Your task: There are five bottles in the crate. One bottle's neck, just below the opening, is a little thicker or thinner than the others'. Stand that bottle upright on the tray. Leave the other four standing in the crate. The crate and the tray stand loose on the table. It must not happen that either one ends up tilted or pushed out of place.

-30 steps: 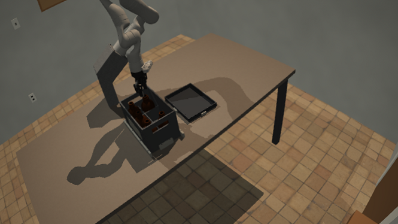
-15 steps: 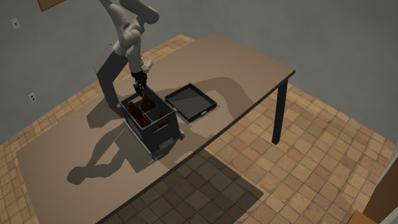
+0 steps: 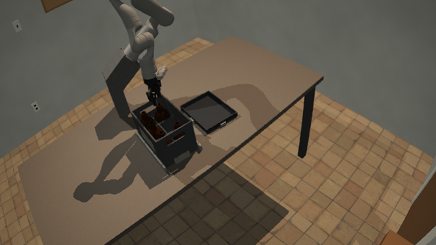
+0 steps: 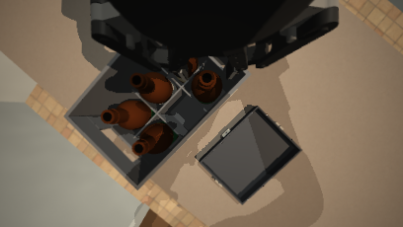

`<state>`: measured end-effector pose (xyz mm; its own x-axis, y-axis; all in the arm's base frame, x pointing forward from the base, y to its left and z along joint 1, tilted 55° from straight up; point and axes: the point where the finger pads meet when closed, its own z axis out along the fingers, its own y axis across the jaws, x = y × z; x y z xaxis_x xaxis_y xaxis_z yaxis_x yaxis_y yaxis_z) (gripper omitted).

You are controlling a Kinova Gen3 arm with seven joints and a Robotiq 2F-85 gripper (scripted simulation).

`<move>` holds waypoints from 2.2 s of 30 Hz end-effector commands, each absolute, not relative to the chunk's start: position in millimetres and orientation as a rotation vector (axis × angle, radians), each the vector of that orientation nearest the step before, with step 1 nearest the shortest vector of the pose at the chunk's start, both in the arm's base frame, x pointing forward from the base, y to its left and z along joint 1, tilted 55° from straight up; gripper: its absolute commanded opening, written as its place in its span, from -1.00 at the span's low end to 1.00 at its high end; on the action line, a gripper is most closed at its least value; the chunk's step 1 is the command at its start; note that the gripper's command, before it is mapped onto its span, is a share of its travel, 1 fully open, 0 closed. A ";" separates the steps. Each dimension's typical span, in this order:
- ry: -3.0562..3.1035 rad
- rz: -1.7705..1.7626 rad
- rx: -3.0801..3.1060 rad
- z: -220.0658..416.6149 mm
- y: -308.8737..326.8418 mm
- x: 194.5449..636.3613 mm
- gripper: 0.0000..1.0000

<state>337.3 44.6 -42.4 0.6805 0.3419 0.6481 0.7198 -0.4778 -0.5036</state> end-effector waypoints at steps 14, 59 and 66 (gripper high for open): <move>-0.813 -0.603 -2.094 -45.4 48.2 338.3 0.27; -0.813 -0.603 -2.094 -66.8 78.4 343.5 0.27; -0.813 -0.603 -2.094 -66.9 78.5 343.6 0.27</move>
